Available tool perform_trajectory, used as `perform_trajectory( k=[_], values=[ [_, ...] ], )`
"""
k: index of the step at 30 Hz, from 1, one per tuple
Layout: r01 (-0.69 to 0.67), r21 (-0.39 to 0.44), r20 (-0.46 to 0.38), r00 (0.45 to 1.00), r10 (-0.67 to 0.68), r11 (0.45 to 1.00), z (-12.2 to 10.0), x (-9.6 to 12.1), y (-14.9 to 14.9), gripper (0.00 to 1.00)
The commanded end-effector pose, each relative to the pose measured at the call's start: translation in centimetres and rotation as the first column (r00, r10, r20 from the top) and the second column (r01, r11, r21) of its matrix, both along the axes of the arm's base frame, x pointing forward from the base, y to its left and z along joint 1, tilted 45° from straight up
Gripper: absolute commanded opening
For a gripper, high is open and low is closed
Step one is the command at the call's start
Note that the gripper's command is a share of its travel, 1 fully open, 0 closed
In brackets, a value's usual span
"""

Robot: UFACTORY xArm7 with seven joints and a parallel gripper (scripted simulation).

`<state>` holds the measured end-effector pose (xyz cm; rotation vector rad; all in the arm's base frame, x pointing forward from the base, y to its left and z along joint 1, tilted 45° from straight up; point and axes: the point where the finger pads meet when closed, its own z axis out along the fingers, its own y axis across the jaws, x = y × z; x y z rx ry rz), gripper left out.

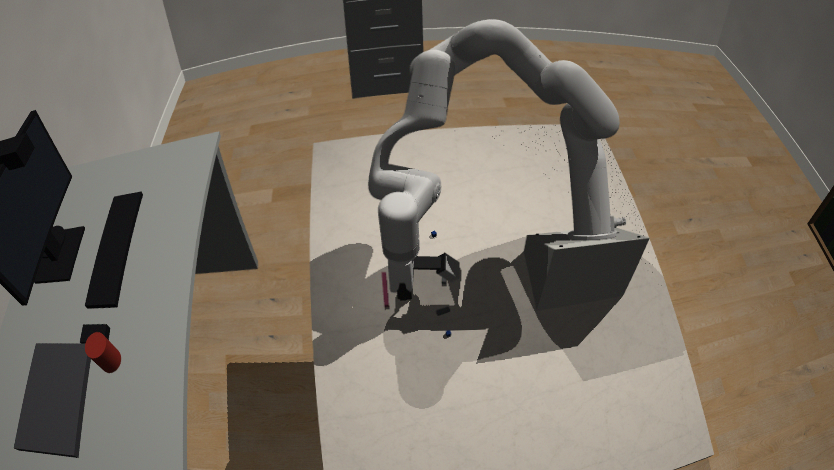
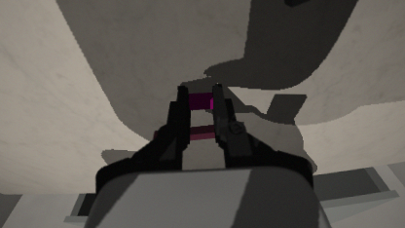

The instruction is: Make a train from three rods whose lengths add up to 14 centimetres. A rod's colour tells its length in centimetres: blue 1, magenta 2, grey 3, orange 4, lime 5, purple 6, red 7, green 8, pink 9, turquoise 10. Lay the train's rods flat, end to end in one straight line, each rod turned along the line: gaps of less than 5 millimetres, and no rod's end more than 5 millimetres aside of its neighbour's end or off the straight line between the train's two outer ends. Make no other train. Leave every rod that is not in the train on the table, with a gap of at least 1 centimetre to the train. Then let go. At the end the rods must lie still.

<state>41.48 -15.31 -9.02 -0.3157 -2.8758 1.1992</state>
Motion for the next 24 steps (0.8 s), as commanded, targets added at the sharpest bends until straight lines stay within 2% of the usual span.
perform_trajectory(
  k=[1,3,4,6,7,9,10,24],
  values=[
    [-0.003,0.002,0.003,1.000,0.003,1.000,0.05,0.17,0.19,0.23],
    [-0.003,0.002,0.003,1.000,0.003,1.000,0.05,0.17,0.19,0.23],
    [-0.003,0.002,0.003,1.000,0.003,1.000,0.05,0.17,0.19,0.28],
    [-0.003,0.002,0.003,1.000,0.003,1.000,0.05,0.17,0.19,0.28],
    [-0.003,0.002,0.003,1.000,0.003,1.000,0.05,0.17,0.19,0.32],
    [-0.003,0.002,0.003,1.000,0.003,1.000,0.05,0.17,0.19,0.32],
    [-0.003,0.002,0.003,1.000,0.003,1.000,0.05,0.17,0.19,0.36],
    [-0.003,0.002,0.003,1.000,0.003,1.000,0.16,0.18,0.30,0.36]
  ],
)
